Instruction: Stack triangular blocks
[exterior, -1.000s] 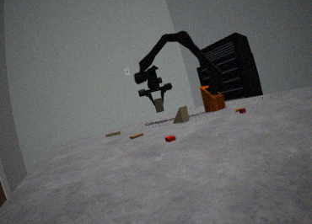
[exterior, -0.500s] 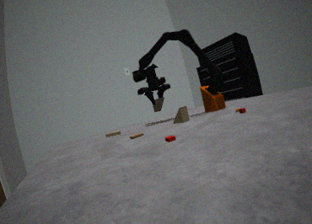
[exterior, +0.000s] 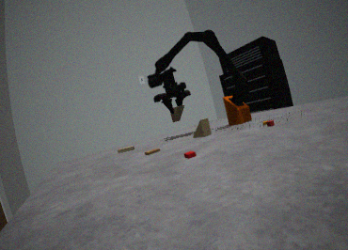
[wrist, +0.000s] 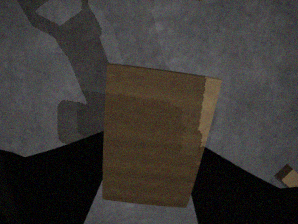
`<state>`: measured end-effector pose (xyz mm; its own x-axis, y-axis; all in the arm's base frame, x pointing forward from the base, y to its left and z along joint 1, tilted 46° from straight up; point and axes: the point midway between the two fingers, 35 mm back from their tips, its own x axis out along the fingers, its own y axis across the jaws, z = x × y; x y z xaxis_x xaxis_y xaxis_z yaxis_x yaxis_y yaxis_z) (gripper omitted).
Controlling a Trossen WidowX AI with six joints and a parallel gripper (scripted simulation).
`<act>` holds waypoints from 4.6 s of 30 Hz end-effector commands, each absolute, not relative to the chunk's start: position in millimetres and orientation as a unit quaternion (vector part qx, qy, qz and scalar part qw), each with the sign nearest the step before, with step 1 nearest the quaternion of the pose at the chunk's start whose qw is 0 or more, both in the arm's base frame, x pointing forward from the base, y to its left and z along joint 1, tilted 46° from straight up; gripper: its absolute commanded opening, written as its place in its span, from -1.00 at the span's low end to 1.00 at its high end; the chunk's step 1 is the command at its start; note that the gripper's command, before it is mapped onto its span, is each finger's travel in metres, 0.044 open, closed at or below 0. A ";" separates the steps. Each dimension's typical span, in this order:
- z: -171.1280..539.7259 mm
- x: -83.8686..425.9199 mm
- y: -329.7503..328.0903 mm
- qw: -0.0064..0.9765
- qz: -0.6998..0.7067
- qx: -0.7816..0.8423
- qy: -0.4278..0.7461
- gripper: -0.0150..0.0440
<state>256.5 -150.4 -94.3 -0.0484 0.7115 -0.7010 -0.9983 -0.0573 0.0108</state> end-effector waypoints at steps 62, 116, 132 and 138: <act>-38.3 267.6 -14.5 0.639 0.670 -0.276 0.257 -0.49; -45.8 266.8 5.6 0.642 0.668 -0.275 0.256 -0.49; -46.5 266.7 8.1 0.642 0.668 -0.275 0.256 -0.49; -46.8 266.7 8.9 0.643 0.668 -0.275 0.256 -0.49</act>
<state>266.2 8.3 -47.1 -0.0270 0.7163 -0.6973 -0.9988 -0.0477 -0.0103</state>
